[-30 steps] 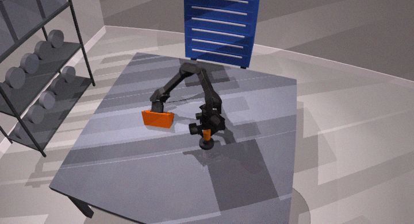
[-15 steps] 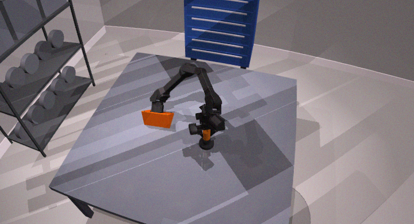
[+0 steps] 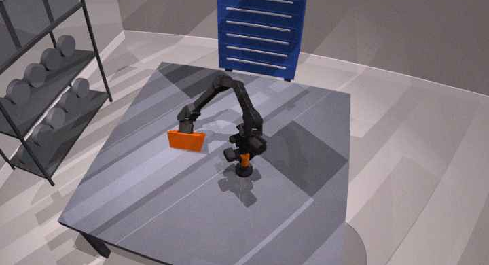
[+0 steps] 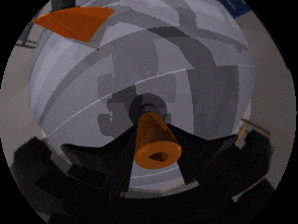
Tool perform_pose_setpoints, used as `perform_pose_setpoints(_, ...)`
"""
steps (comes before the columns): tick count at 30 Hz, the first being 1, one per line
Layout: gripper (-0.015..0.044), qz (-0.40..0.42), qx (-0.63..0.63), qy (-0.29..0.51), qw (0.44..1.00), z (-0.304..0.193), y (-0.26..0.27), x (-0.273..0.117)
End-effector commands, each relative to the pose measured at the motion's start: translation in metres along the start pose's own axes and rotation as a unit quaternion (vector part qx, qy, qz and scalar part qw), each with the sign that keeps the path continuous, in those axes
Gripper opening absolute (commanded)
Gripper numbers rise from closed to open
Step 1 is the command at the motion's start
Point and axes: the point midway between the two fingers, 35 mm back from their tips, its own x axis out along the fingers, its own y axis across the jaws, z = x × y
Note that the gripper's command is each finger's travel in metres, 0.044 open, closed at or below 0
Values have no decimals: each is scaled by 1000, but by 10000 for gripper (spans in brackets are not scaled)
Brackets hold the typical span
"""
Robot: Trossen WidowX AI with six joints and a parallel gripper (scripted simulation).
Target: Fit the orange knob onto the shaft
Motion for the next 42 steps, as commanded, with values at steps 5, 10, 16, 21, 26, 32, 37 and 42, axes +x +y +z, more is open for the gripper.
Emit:
perform_pose_setpoints(5,0,-1,-8,4,1000,-1,-1,0)
perform_pose_setpoints(10,0,-1,-8,4,1000,-1,-1,0)
perform_pose_setpoints(16,0,-1,-8,4,1000,1,0,1)
perform_pose_setpoints(21,0,-1,-8,4,1000,3,2,1)
perform_pose_setpoints(26,0,-1,-8,3,1000,5,3,2)
perform_pose_setpoints(32,0,-1,-8,3,1000,4,2,3)
perform_pose_setpoints(37,0,-1,-8,4,1000,2,2,3)
perform_pose_setpoints(42,0,-1,-8,4,1000,2,2,3)
